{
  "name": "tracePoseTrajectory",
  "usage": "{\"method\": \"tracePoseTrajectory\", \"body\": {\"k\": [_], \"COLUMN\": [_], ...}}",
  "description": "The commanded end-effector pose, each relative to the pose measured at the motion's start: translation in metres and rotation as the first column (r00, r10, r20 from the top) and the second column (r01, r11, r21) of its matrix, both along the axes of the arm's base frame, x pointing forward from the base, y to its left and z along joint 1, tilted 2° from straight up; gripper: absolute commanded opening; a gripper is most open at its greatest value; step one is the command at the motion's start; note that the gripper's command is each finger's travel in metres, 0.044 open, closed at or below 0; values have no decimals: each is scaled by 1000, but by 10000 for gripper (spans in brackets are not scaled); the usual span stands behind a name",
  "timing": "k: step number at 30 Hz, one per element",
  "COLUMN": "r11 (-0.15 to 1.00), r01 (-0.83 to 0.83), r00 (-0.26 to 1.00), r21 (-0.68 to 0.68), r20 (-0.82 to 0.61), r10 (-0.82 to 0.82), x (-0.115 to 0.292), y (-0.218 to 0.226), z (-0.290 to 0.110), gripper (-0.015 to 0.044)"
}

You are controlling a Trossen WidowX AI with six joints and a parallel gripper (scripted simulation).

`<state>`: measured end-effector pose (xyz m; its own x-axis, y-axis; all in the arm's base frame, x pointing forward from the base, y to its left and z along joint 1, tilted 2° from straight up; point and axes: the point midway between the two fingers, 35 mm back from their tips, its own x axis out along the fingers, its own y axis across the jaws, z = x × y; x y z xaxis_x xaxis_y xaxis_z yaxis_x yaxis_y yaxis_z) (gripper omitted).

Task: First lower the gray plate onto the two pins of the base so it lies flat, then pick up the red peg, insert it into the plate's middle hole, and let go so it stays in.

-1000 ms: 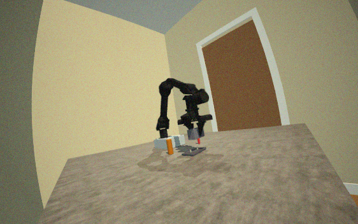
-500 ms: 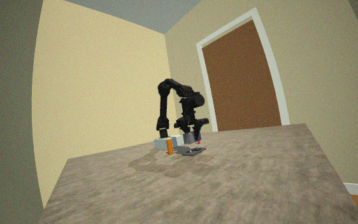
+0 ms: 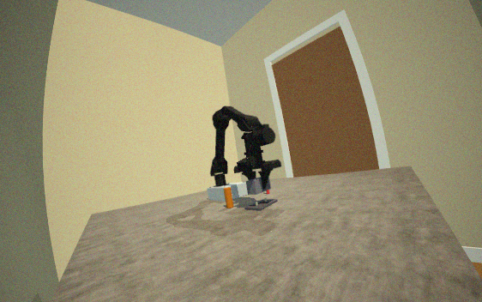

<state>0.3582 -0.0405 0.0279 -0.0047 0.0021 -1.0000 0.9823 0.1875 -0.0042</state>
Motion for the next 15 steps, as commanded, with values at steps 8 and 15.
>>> {"method": "tracePoseTrajectory", "body": {"k": [8,15], "r11": [1000,1000], "r01": [-5,-5], "r00": [1000,1000], "r21": [-3,-3], "r20": [2,2], "r10": [5,5], "x": [1,1], "y": [-1,-1], "z": [-15,-19], "gripper": [0,0]}}
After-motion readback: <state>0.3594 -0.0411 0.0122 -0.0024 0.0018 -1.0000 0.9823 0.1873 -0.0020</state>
